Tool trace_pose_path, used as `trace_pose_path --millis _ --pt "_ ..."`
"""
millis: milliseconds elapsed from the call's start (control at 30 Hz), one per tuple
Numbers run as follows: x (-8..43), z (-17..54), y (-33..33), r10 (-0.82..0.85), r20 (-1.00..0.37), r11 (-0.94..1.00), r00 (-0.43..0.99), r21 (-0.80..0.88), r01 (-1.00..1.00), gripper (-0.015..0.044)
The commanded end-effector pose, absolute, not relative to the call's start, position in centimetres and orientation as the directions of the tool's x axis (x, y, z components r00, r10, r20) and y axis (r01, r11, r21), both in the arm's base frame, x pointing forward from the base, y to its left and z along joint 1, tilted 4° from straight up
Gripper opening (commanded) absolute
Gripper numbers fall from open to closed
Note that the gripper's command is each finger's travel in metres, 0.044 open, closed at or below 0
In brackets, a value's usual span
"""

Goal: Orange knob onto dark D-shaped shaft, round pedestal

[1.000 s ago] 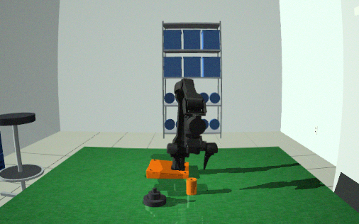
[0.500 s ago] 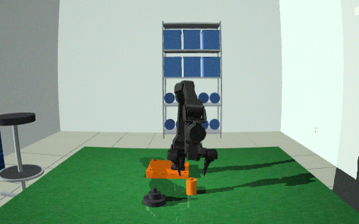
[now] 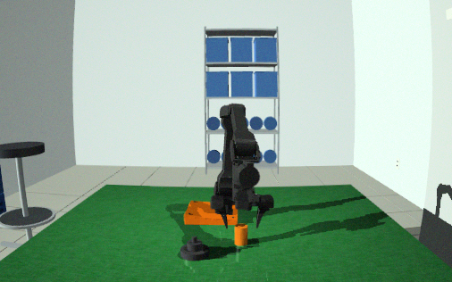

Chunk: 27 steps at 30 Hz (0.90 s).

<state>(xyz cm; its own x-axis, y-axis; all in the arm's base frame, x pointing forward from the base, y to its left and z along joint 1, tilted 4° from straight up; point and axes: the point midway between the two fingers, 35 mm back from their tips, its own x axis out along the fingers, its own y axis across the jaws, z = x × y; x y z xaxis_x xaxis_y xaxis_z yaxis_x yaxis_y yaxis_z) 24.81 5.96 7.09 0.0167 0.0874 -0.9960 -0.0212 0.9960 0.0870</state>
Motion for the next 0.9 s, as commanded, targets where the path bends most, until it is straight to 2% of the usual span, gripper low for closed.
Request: trace_pose_path --millis 0,800,867 --pt "24.6 6.0 5.9 0.081 -0.997 0.997 0.006 0.081 -0.017 0.0440" --pt "24.3 2.5 6.2 0.081 -0.997 0.997 0.006 0.081 -0.017 0.0440" --pt "24.3 2.5 6.2 0.081 -0.997 0.997 0.006 0.081 -0.017 0.0387"
